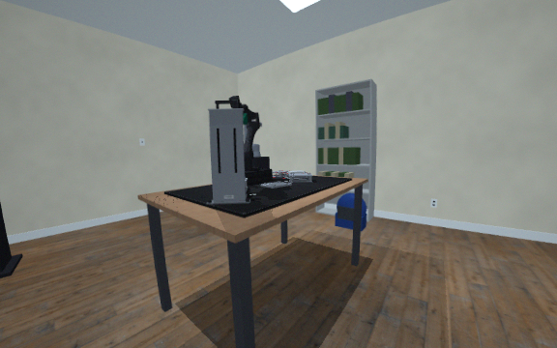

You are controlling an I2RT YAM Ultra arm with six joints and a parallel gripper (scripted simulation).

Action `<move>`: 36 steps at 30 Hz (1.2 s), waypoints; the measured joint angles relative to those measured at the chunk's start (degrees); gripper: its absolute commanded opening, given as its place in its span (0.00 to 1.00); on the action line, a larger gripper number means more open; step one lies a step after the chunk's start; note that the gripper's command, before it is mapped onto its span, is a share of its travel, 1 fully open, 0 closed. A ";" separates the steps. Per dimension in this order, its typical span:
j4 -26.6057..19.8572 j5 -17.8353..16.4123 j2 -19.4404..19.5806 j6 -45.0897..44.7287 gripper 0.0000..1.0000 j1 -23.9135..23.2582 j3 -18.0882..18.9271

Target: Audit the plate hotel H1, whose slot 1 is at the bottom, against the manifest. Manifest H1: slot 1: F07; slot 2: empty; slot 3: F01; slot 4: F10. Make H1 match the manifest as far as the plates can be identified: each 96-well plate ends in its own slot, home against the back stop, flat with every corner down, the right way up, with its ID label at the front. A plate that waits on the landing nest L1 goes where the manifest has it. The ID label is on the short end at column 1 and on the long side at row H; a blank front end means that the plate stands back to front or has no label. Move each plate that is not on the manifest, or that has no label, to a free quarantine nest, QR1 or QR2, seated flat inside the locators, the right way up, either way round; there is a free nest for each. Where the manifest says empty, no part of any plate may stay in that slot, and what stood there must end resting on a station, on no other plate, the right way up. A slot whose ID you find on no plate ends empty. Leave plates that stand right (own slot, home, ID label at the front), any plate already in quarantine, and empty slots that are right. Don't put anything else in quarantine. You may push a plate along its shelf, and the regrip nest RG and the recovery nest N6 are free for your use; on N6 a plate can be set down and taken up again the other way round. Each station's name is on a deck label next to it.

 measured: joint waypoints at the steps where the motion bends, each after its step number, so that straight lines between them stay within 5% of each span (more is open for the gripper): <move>1: 0.00 0.00 0.00 0.00 1.00 0.00 0.02; 20: 1.16 0.57 1.49 0.20 1.00 0.94 -1.05; 36: 6.45 2.08 4.81 1.03 1.00 2.78 -3.08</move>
